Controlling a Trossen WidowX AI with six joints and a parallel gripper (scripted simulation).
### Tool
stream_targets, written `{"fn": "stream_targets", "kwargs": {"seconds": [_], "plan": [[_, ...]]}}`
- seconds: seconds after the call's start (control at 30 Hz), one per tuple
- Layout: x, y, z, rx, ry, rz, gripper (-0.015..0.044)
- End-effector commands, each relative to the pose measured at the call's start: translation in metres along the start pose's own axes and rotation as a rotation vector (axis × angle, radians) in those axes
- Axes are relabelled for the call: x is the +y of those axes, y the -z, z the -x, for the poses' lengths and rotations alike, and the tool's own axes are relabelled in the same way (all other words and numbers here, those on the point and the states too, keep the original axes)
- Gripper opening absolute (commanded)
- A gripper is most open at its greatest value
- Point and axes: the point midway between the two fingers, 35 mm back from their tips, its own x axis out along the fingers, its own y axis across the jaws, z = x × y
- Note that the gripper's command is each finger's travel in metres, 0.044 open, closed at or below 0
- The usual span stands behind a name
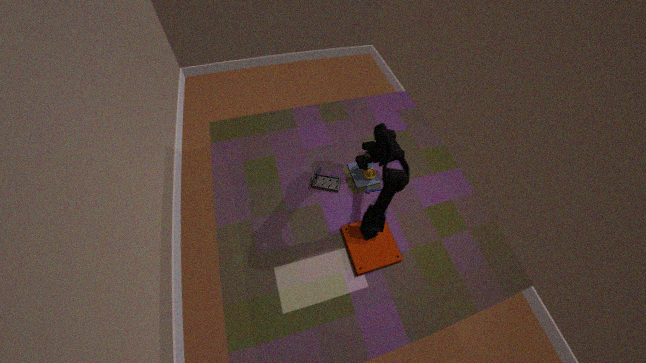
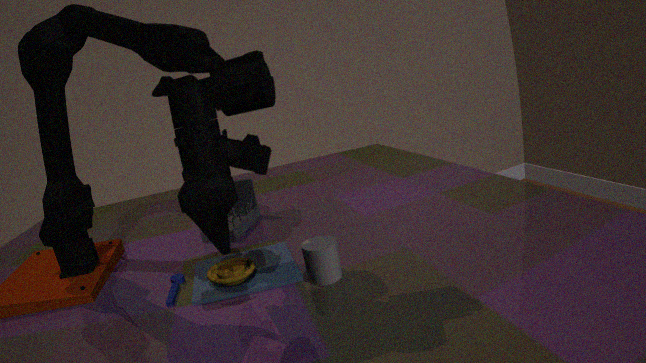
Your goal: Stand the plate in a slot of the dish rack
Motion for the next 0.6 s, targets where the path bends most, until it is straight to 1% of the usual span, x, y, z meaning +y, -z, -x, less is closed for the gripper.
{"fn": "stream_targets", "kwargs": {"seconds": [0.0, 0.57], "plan": [[0.002, 0.002, -0.010, 0.012, -0.009, 0.004, 0.0400], [0.003, 0.003, -0.037, 0.012, -0.009, 0.004, 0.0400]]}}
